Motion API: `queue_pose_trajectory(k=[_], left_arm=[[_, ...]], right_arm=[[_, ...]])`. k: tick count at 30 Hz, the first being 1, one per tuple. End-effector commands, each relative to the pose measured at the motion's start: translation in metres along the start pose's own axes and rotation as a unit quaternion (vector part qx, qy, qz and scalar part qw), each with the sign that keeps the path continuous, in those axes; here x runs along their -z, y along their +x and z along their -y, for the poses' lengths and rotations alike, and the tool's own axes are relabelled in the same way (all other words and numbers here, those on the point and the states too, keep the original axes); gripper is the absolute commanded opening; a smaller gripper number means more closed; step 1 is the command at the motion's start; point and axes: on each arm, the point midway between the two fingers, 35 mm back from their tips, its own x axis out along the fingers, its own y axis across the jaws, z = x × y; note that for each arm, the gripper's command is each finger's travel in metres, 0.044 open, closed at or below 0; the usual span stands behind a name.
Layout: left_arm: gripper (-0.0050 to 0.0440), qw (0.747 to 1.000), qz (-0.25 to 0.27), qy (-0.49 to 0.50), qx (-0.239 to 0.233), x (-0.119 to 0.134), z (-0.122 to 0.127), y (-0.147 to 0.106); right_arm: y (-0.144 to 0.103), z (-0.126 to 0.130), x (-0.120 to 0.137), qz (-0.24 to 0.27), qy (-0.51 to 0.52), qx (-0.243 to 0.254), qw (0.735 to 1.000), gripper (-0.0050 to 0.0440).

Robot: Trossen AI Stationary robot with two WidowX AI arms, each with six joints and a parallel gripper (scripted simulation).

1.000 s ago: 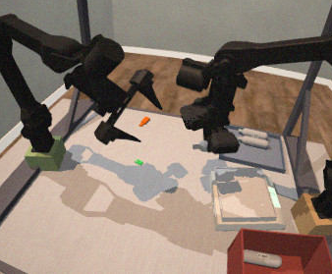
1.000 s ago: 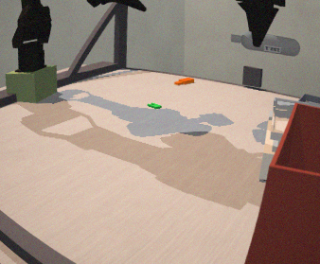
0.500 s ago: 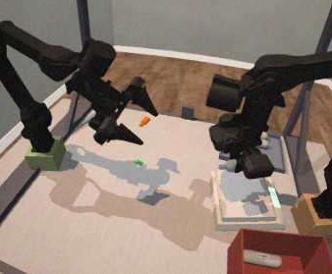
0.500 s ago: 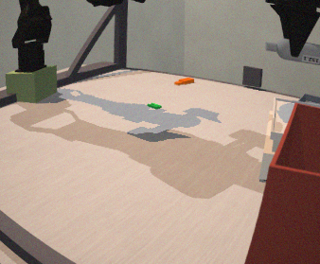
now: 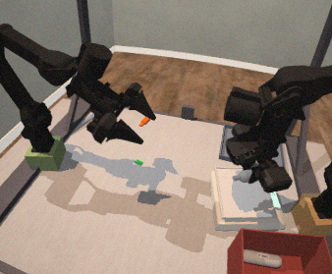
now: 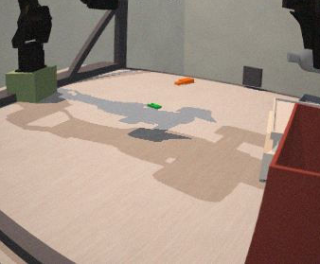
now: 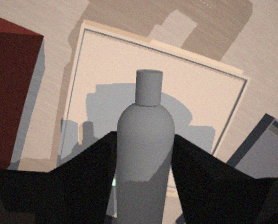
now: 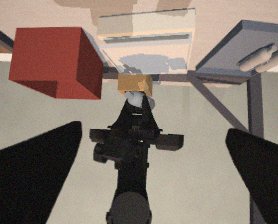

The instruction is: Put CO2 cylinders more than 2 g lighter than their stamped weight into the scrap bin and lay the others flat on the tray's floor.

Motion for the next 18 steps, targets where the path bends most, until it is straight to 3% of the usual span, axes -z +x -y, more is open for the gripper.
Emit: queue_pose_trajectory(k=[1,7,9,18], left_arm=[[-0.0050,0.997,0.023,-0.064,0.022,-0.0011,-0.0008,-0.0058],[-0.0050,0.970,0.053,-0.227,0.061,-0.0015,-0.0018,-0.0059],[-0.0050,0.970,0.053,-0.227,0.061,-0.0015,-0.0018,-0.0059],[-0.0050,0.894,0.094,-0.424,0.110,-0.0009,-0.0006,-0.0055]], right_arm=[[-0.0022,0.0005,0.0012,-0.006,-0.004,0.000,1.000,0.0440],[-0.0023,0.0004,0.0059,-0.009,-0.001,0.000,1.000,0.0440],[-0.0023,0.0004,0.0059,-0.009,-0.001,0.000,1.000,0.0440],[-0.0023,0.0004,0.0059,-0.009,-0.001,0.000,1.000,0.0440]])
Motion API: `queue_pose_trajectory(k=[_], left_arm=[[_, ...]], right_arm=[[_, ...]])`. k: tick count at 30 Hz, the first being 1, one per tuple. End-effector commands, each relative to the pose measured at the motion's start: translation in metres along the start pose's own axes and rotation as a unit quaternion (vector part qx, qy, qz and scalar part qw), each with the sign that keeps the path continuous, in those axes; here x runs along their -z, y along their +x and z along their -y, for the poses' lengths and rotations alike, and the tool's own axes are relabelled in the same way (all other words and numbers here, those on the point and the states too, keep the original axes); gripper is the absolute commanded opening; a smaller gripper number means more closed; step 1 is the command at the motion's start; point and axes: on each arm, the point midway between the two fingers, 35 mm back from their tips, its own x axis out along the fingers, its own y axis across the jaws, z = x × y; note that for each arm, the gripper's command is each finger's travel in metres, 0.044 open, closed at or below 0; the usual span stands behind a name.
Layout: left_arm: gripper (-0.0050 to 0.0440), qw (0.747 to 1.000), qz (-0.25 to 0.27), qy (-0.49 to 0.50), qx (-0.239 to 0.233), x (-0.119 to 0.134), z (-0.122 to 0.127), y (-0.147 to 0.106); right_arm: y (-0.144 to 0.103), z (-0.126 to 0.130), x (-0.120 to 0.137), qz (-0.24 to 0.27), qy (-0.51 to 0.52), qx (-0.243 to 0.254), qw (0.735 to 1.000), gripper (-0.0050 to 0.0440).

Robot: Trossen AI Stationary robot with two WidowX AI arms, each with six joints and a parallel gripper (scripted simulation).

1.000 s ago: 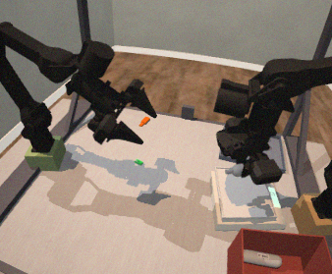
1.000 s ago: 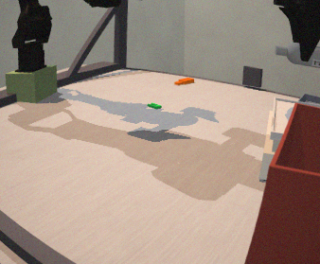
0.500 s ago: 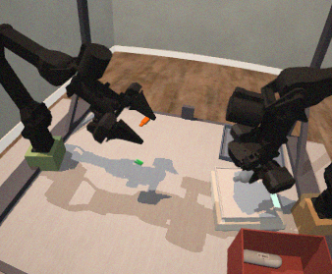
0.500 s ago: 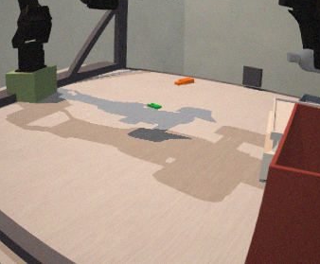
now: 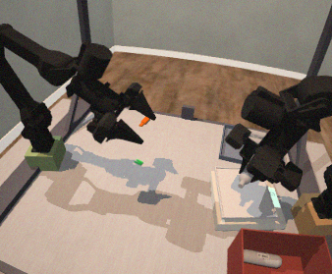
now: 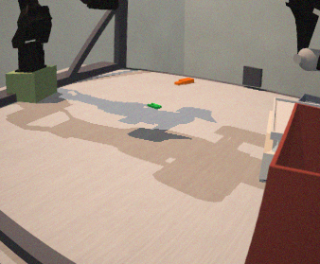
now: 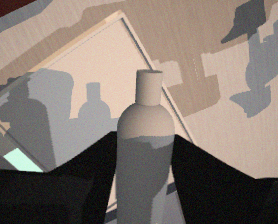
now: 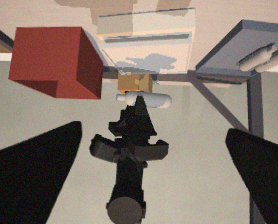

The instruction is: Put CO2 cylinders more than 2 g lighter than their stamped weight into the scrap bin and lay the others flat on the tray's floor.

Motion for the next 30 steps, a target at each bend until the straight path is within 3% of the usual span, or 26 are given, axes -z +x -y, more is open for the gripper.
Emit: queue_pose_trajectory(k=[1,6,13,30], left_arm=[[-0.0050,0.995,0.029,-0.094,0.033,0.000,0.003,-0.004],[-0.0050,0.984,0.041,-0.165,0.049,0.001,0.003,-0.004],[-0.0050,0.981,0.043,-0.181,0.053,0.001,0.004,-0.004],[-0.0050,0.981,0.043,-0.181,0.058,-0.036,0.094,0.016]], right_arm=[[-0.002,0.000,0.006,-0.009,-0.001,0.000,1.000,0.0440],[-0.002,0.000,0.006,-0.009,-0.001,0.000,1.000,0.0440],[-0.002,0.000,0.006,-0.009,-0.001,0.000,1.000,0.0440],[-0.002,0.000,0.006,-0.009,-0.001,0.000,1.000,0.0440]])
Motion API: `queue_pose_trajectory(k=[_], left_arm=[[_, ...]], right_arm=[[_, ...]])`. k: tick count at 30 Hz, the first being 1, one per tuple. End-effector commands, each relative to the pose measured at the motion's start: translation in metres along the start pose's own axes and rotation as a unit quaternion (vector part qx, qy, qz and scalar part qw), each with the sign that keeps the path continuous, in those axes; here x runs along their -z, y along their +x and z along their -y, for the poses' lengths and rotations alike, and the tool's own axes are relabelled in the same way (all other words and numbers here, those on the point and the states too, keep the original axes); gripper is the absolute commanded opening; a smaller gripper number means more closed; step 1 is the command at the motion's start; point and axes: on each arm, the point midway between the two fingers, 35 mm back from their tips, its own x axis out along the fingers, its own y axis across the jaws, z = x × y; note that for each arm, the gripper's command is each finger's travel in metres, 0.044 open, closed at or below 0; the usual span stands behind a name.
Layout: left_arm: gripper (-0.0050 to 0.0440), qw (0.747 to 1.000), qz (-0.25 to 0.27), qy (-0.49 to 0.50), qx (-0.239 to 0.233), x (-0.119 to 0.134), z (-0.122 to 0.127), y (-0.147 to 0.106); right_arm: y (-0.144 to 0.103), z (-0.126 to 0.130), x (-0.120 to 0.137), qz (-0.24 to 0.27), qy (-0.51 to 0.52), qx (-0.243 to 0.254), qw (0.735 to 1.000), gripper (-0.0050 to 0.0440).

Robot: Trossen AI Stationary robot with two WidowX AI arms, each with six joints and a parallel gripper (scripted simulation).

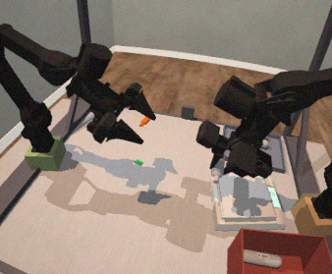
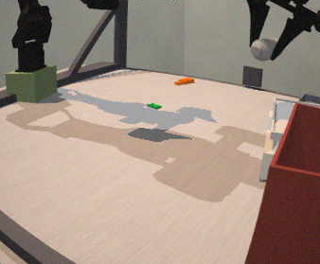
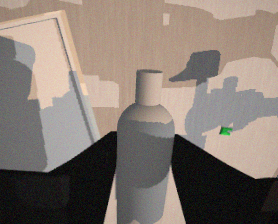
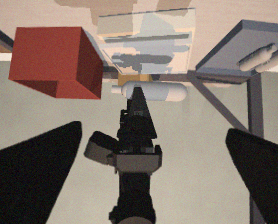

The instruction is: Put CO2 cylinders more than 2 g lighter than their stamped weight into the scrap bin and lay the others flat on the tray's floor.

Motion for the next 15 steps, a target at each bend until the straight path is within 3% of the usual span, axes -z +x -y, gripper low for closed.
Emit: queue_pose_trajectory(k=[1,6,15], left_arm=[[-0.0050,1.000,0.000,-0.004,0.017,-0.001,0.038,0.003],[-0.0050,1.000,-0.001,-0.004,0.016,-0.001,0.054,0.009],[-0.0050,1.000,-0.001,-0.004,0.017,-0.001,0.058,0.010]], right_arm=[[-0.002,0.000,0.006,-0.009,-0.001,0.000,1.000,0.0440],[-0.002,0.000,0.006,-0.009,-0.001,0.000,1.000,0.0440],[-0.002,0.000,0.006,-0.009,-0.001,0.000,1.000,0.0440]])
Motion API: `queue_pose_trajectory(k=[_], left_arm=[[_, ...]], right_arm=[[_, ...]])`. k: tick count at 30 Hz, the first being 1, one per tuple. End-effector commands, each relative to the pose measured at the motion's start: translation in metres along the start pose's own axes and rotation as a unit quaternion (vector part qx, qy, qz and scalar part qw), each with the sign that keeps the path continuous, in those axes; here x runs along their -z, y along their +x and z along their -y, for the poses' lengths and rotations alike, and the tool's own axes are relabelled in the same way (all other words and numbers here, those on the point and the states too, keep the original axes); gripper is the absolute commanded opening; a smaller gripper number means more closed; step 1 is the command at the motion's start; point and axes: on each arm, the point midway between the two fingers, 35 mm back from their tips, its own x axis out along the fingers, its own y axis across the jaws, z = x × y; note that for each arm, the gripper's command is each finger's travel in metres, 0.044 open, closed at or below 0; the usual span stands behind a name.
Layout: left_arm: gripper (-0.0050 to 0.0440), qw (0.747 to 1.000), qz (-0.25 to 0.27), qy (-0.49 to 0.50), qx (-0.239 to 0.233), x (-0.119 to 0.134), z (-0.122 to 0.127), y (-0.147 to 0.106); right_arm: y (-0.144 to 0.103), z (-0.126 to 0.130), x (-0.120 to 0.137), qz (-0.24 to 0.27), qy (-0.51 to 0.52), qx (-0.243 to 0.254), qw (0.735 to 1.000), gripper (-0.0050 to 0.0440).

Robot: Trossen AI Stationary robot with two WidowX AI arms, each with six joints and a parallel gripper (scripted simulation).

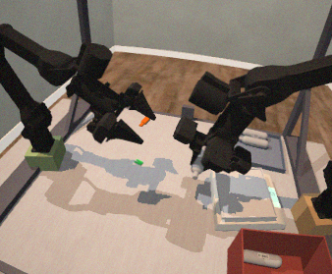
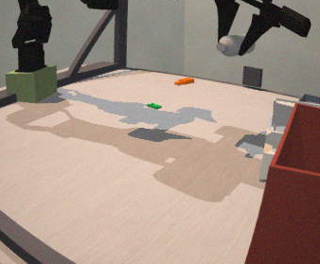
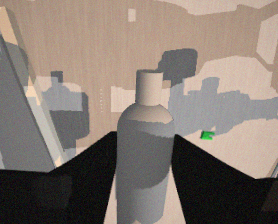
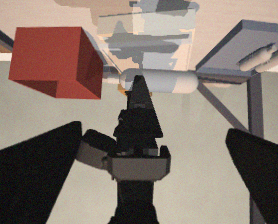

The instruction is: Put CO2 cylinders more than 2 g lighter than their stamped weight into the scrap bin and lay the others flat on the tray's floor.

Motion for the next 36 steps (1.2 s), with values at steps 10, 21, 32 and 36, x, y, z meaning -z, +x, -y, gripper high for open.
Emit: queue_pose_trajectory(k=[10,21,32,36], left_arm=[[-0.0050,0.994,0.001,0.105,0.026,0.0006,0.0167,-0.0142],[-0.0050,0.938,0.006,0.346,0.029,0.0019,0.0190,-0.0158],[-0.0050,0.840,0.012,0.541,0.030,0.0030,0.0208,-0.0170],[-0.0050,0.777,0.014,0.629,0.028,0.0021,0.0204,-0.0165]], right_arm=[[-0.0023,0.0003,0.0057,-0.009,-0.001,0.000,1.000,0.0440],[-0.0023,0.0003,0.0057,-0.009,-0.001,0.000,1.000,0.0440],[-0.0023,0.0003,0.0057,-0.009,-0.001,0.000,1.000,0.0440],[-0.0023,0.0003,0.0057,-0.009,-0.001,0.000,1.000,0.0440]])
